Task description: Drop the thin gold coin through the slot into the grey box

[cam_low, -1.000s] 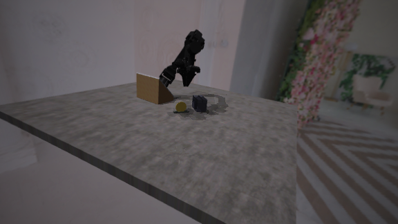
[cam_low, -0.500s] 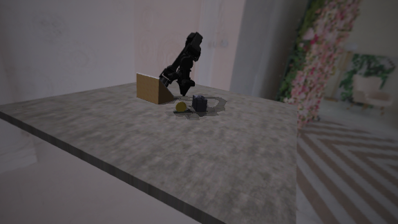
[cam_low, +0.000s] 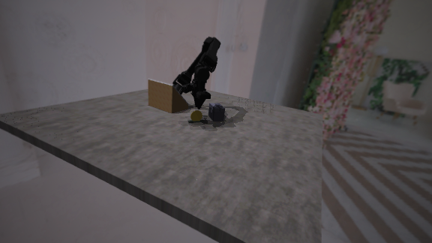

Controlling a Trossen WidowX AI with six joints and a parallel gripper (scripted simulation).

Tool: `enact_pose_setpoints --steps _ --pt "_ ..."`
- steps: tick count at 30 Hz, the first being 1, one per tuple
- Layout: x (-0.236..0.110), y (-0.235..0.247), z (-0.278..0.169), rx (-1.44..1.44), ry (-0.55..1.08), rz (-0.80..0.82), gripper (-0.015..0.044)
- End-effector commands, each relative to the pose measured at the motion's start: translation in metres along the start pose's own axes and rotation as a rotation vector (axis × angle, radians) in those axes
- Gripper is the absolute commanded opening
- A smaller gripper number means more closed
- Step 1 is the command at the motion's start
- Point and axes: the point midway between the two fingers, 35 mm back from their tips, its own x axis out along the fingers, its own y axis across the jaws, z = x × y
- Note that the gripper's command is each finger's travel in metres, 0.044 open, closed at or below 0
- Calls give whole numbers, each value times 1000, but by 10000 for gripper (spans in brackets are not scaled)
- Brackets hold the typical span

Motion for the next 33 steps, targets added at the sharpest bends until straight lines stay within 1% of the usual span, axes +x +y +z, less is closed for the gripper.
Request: enact_pose_setpoints --steps 1,33 --pt "9 -2 0 7 4 -10 161" --pt "60 -3 0 7 6 -10 161"
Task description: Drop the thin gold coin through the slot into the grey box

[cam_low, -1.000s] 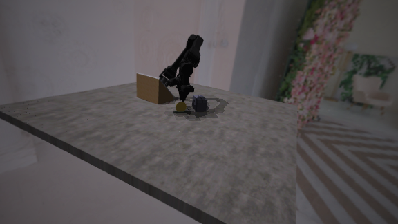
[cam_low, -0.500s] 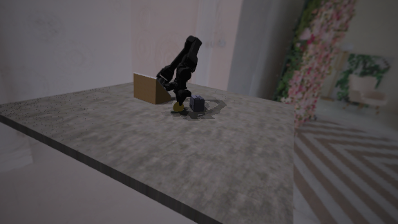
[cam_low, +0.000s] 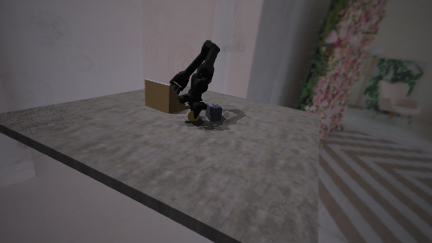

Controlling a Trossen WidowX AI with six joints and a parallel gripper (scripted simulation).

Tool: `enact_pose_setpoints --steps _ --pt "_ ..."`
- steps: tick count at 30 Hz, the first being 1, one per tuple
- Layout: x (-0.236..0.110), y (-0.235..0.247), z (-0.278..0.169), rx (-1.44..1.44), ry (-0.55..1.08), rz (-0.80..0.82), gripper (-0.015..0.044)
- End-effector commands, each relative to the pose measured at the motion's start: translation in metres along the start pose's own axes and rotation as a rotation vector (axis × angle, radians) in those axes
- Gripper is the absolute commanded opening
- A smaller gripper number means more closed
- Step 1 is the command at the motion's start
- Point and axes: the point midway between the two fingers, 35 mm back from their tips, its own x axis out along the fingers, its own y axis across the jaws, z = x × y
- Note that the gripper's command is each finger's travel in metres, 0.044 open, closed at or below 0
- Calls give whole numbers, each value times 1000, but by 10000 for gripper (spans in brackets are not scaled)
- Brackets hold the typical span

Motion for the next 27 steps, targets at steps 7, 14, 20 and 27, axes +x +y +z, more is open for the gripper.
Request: enact_pose_setpoints --steps 7,14,20,27 --pt "16 -4 1 9 5 -13 161" --pt "16 -4 1 9 5 -13 16" --pt "16 -4 1 9 5 -13 0" --pt "10 -3 1 9 4 -12 0"
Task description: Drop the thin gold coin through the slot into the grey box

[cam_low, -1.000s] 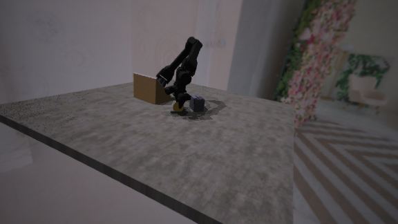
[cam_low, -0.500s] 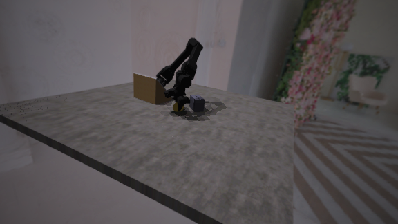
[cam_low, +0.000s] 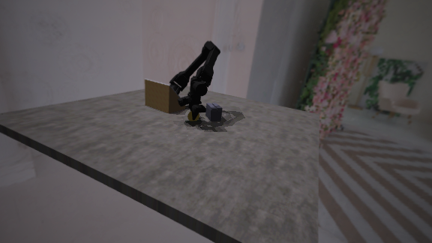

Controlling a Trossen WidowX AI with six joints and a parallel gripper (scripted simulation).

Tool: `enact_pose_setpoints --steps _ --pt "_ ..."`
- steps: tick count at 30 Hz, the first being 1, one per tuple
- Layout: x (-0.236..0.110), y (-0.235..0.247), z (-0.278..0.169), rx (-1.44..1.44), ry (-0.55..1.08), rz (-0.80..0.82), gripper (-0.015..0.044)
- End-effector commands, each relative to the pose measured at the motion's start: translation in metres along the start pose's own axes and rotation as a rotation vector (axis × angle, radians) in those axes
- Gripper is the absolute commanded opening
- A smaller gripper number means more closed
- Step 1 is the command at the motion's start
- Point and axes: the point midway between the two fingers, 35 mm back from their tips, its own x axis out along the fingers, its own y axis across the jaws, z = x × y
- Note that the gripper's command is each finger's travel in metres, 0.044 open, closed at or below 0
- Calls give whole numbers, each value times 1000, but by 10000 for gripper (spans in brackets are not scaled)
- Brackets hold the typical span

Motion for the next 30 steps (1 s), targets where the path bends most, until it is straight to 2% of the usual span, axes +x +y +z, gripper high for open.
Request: enact_pose_setpoints --steps 1,30 --pt "-7 2 0 -2 0 2 0" --pt "-80 3 0 -1 -3 3 0"
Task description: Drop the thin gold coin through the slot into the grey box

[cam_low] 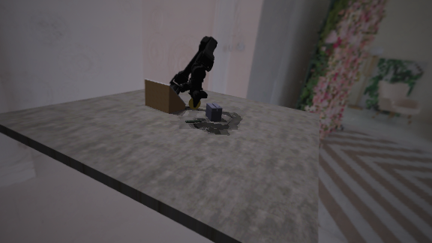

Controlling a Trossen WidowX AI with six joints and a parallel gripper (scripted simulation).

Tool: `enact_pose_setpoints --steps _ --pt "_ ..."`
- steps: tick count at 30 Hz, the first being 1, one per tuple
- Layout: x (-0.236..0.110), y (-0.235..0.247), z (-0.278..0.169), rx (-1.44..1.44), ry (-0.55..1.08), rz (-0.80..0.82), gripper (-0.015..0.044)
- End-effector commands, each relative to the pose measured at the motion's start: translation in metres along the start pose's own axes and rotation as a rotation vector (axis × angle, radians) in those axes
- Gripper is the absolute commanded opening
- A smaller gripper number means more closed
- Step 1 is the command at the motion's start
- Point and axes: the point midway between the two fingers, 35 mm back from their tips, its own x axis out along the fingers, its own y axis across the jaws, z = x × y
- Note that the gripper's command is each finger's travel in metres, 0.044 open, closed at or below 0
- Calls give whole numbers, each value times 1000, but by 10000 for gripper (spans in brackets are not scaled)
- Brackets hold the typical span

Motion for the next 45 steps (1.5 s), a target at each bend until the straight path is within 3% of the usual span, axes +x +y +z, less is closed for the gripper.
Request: enact_pose_setpoints --steps 1,10,45 --pt "-11 -1 0 -7 -4 2 0" --pt "-23 -3 -1 -58 -3 1 0" --pt "-24 1 -6 -1266 -3 -1 0"
